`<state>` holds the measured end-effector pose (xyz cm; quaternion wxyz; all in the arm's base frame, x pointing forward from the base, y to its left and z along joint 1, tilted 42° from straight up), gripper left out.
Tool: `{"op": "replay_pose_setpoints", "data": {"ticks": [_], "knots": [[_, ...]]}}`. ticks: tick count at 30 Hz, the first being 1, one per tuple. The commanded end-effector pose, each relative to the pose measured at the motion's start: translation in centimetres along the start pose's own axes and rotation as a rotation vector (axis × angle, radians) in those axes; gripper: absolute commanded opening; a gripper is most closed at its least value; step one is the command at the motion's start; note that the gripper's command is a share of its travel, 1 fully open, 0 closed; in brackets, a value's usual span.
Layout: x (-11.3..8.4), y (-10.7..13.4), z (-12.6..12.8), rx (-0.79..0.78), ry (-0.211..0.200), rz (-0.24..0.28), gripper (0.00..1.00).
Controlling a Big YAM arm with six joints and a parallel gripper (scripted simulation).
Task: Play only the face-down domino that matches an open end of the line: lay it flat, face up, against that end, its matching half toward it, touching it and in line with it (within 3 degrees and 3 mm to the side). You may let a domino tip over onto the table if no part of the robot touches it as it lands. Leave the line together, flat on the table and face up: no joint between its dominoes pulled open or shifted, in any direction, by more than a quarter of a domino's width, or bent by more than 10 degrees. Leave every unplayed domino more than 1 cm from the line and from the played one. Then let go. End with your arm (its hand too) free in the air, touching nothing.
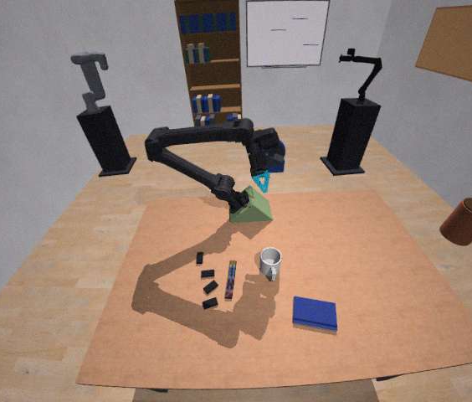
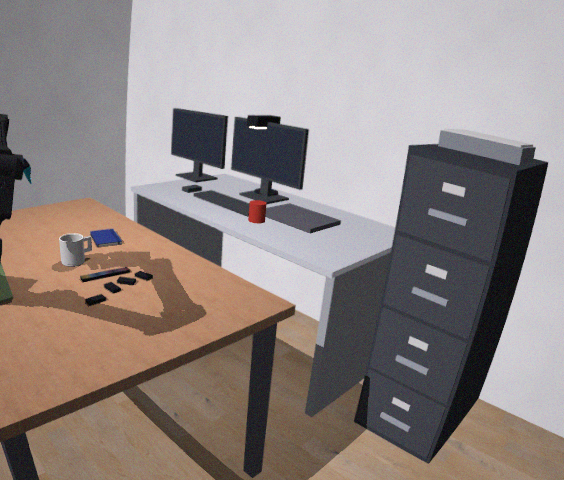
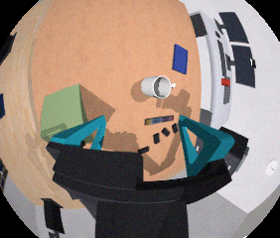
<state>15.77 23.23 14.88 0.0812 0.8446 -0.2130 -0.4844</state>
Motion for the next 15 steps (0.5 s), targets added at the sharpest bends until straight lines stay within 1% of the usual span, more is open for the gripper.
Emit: {"op": "replay_pose_setpoints", "data": {"ticks": [1, 5, 12, 13, 15], "knots": [[-1.1, -1.6, -3.0, 0.156, -0.027, -0.09, 1.0], [-1.4, -2.8, -5.0, 0.282, -0.065, -0.154, 1.0], [-1.4, -2.8, -5.0, 0.282, -0.065, -0.154, 1.0], [0.5, -1.0, -3.2, 0.215, -0.068, -0.087, 1.0], [0.1, -1.4, -3.6, 0.23, -0.067, -0.102, 1.0]]}}
Point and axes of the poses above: the point where the finger pads meet when closed, its own x axis out along the fingers, its own z axis across the jaws, y = z × x, the point moved 6 cm from there along -x, back along the fingers, and after that the axes turned 15 degrees about x, right-handed, at the moved point
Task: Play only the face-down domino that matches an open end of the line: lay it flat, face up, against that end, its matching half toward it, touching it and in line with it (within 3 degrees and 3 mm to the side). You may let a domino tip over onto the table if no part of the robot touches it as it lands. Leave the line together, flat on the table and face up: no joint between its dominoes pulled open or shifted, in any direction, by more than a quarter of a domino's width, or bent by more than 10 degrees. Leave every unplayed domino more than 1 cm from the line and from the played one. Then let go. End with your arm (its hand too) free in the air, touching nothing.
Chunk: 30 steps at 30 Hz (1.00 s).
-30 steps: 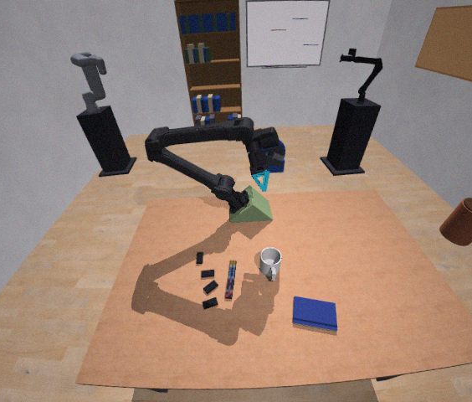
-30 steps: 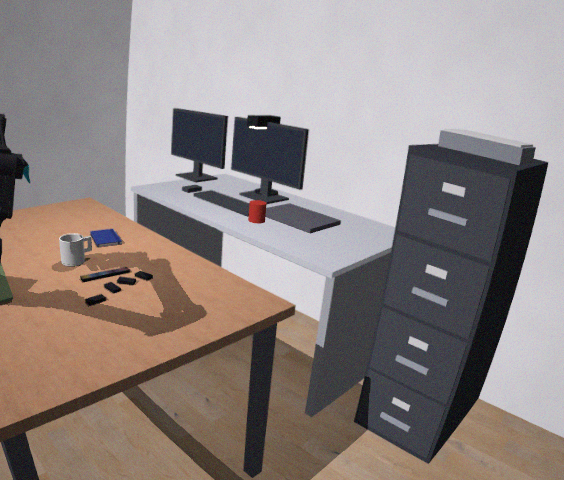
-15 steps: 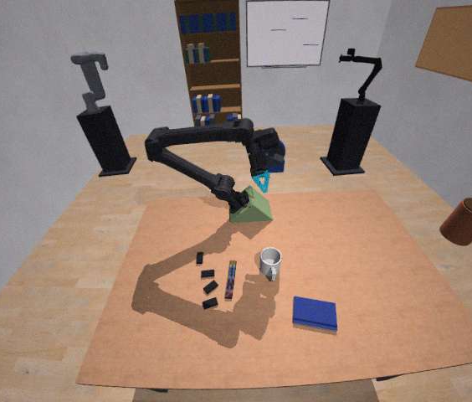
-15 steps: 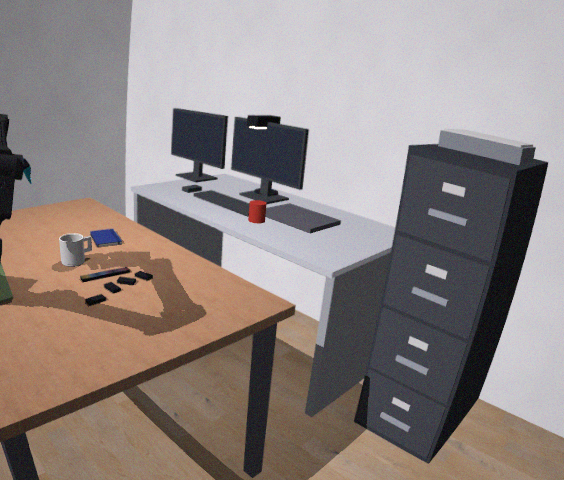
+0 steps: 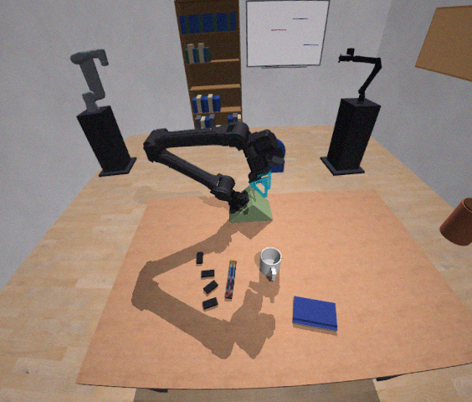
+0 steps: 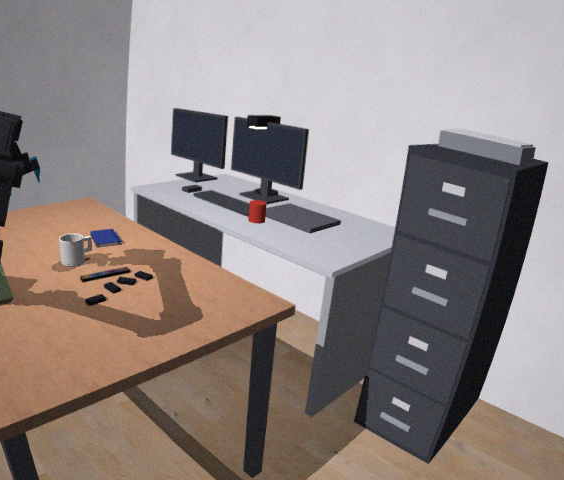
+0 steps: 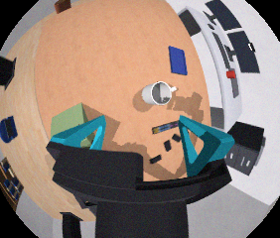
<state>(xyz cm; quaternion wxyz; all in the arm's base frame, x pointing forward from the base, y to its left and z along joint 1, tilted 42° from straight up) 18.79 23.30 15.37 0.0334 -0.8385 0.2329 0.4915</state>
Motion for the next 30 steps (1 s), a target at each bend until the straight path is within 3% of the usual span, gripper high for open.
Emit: {"op": "replay_pose_setpoints", "data": {"ticks": [1, 7, 14, 15, 24, 30], "knots": [[-1.0, -1.1, -0.7, 0.027, 0.001, -0.034, 1.0], [-2.2, -2.6, -1.6, 0.07, 0.001, -0.081, 1.0], [-2.2, -2.6, -1.6, 0.07, 0.001, -0.081, 1.0], [-0.4, -0.4, -0.2, 0.012, 0.001, -0.014, 1.0], [-2.2, -2.6, -1.6, 0.07, 0.001, -0.081, 1.0], [-2.2, -2.6, -1.6, 0.07, 0.001, -0.081, 1.0]]}}
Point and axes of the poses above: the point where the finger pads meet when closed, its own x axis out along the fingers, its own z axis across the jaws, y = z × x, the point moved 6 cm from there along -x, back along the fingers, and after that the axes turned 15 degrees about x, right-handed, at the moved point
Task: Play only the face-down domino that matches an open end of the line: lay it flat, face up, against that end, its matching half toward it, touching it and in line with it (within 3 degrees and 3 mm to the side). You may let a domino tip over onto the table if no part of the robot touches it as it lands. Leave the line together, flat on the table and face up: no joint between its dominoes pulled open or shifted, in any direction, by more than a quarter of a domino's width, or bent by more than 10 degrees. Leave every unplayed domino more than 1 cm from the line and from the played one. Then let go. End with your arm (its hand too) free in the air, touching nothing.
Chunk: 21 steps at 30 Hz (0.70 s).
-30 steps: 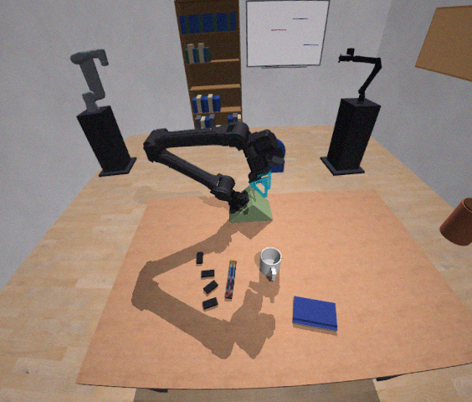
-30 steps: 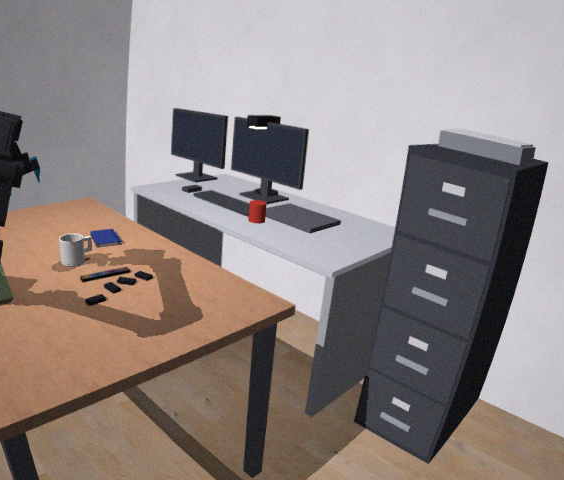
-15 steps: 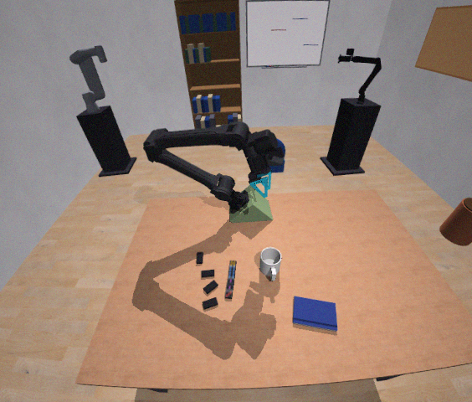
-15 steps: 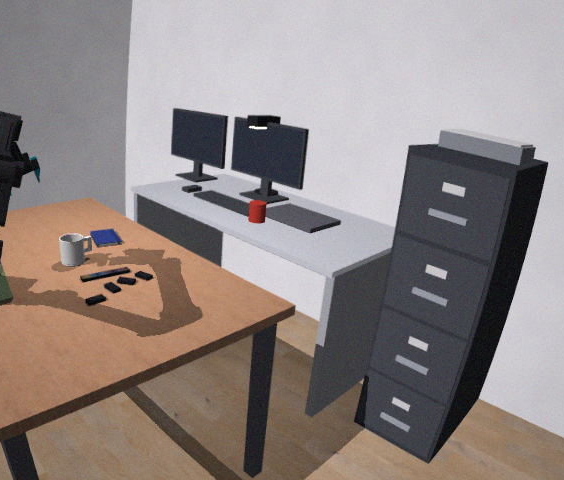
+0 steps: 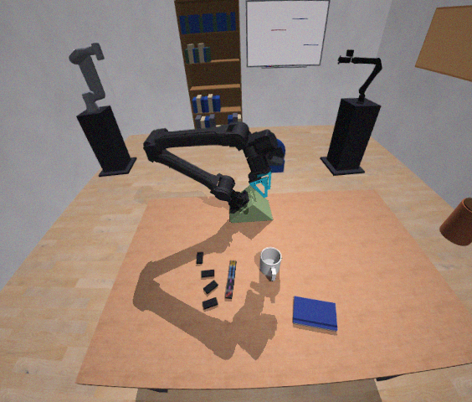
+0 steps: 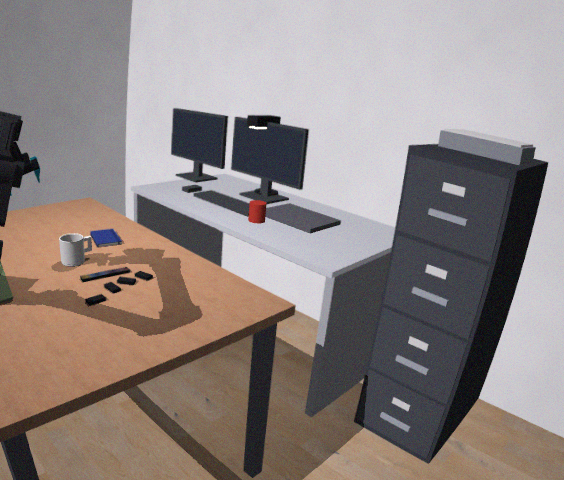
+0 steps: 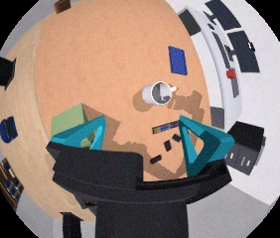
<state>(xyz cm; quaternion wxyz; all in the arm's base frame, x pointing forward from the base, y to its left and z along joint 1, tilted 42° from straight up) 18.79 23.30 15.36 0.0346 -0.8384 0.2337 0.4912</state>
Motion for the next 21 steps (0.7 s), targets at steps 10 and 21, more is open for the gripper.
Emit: {"op": "replay_pose_setpoints", "data": {"ticks": [10, 21], "knots": [[-1.6, -3.9, -5.5, 0.287, -0.063, -0.174, 1.0], [-0.3, -2.6, -4.8, 0.272, -0.071, -0.139, 1.0]]}}
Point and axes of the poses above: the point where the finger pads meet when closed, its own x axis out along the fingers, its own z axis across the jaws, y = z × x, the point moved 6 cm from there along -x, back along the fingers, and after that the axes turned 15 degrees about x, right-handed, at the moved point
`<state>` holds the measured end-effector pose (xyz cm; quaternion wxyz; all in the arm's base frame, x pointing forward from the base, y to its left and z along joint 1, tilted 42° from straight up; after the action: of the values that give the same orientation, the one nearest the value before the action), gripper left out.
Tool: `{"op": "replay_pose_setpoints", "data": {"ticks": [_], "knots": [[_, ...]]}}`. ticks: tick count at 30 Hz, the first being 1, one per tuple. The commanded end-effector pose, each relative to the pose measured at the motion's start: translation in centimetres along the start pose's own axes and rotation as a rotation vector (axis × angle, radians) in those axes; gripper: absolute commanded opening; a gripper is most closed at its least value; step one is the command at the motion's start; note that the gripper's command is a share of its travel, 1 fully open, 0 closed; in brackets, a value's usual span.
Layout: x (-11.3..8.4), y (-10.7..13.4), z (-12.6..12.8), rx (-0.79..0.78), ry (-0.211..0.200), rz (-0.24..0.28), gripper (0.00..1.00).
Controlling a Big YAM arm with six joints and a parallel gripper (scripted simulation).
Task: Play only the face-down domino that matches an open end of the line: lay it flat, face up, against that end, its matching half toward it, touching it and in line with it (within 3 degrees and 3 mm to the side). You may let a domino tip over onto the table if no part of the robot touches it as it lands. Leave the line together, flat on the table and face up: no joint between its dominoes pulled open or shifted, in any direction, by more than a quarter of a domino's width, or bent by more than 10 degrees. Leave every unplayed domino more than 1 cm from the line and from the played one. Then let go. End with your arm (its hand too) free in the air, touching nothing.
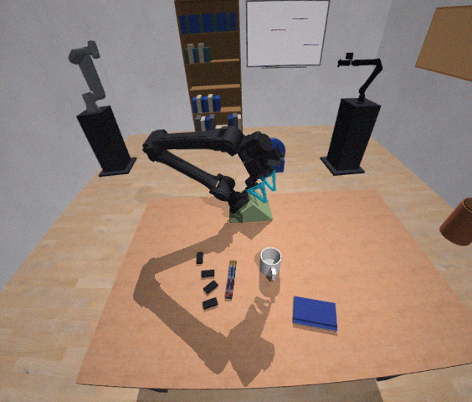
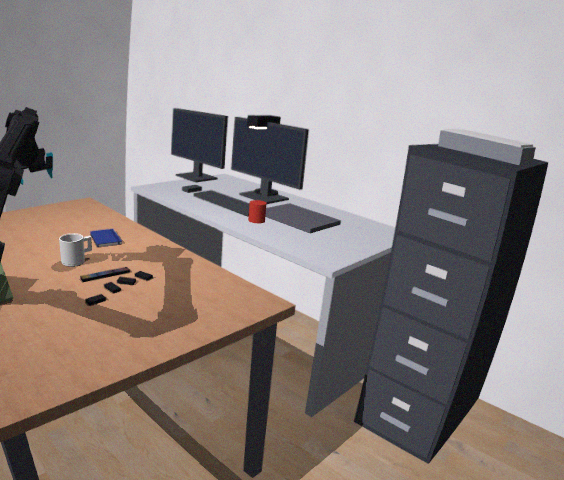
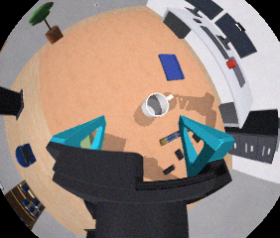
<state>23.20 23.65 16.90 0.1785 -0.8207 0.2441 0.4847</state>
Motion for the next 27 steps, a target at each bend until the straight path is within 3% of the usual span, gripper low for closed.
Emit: {"op": "replay_pose_setpoints", "data": {"ticks": [1, 7, 14, 15, 24, 27], "knots": [[-0.8, -1.2, -0.4, 0.021, 0.0, -0.031, 1.0], [-1.9, -2.9, -1.1, 0.059, -0.002, -0.078, 1.0], [-1.9, -2.9, -1.1, 0.059, -0.002, -0.078, 1.0], [-0.4, -0.5, -0.2, 0.01, 0.0, -0.014, 1.0], [-1.9, -3.0, -1.1, 0.059, -0.002, -0.078, 1.0], [-1.9, -3.0, -1.1, 0.059, -0.002, -0.078, 1.0]]}}
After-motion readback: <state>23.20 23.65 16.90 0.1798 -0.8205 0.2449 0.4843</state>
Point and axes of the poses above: the point where the finger pads meet when closed, its own x axis out along the fingers, its own z axis across the jaws, y = z × x, the point moved 6 cm from there along -x, back along the fingers, and after that the axes turned 15 degrees about x, right-handed, at the moved point
